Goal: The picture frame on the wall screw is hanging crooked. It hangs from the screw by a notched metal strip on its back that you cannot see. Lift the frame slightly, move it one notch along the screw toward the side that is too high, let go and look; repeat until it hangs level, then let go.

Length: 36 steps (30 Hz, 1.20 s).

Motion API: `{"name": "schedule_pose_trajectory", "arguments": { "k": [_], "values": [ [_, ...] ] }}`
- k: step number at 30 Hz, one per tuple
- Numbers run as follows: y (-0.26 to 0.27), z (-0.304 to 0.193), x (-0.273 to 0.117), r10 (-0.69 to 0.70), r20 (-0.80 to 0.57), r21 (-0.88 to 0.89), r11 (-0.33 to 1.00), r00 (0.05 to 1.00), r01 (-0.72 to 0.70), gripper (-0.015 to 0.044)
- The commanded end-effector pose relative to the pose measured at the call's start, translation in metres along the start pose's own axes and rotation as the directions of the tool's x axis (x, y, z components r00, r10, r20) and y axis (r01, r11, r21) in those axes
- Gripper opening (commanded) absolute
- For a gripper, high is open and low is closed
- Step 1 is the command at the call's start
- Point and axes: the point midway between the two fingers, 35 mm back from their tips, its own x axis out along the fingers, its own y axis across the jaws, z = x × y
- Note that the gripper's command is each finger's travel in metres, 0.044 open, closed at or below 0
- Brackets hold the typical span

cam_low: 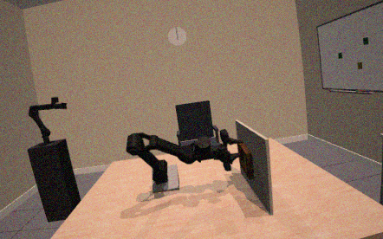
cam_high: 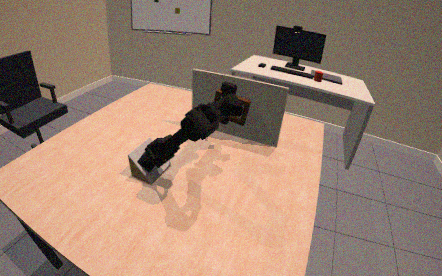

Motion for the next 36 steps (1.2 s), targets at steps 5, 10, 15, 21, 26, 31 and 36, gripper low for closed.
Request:
{"name": "schedule_pose_trajectory", "arguments": {
  "k": [5, 10, 15, 21, 26, 31, 36],
  "values": [
    [0.0008, 0.0013, 0.0005, 0.001, 0.004, 0.004, 1.000, 1.000, -0.001, 0.0260],
    [0.0008, 0.0013, 0.0005, 0.001, 0.004, 0.004, 1.000, 1.000, -0.001, 0.0129],
    [0.0008, 0.0013, 0.0005, 0.001, 0.004, 0.004, 1.000, 1.000, -0.001, 0.0056],
    [0.0008, 0.0013, 0.0005, 0.001, 0.004, 0.004, 1.000, 1.000, -0.001, 0.0000],
    [0.0008, 0.0012, 0.0005, 0.001, 0.004, 0.004, 1.000, 1.000, -0.001, 0.0000],
    [0.0015, 0.0009, 0.0004, 0.001, 0.004, 0.004, 1.000, 1.000, -0.001, 0.0000],
    [0.0030, 0.0006, 0.0004, 0.001, 0.004, 0.004, 1.000, 1.000, -0.001, 0.0000]
  ]
}}
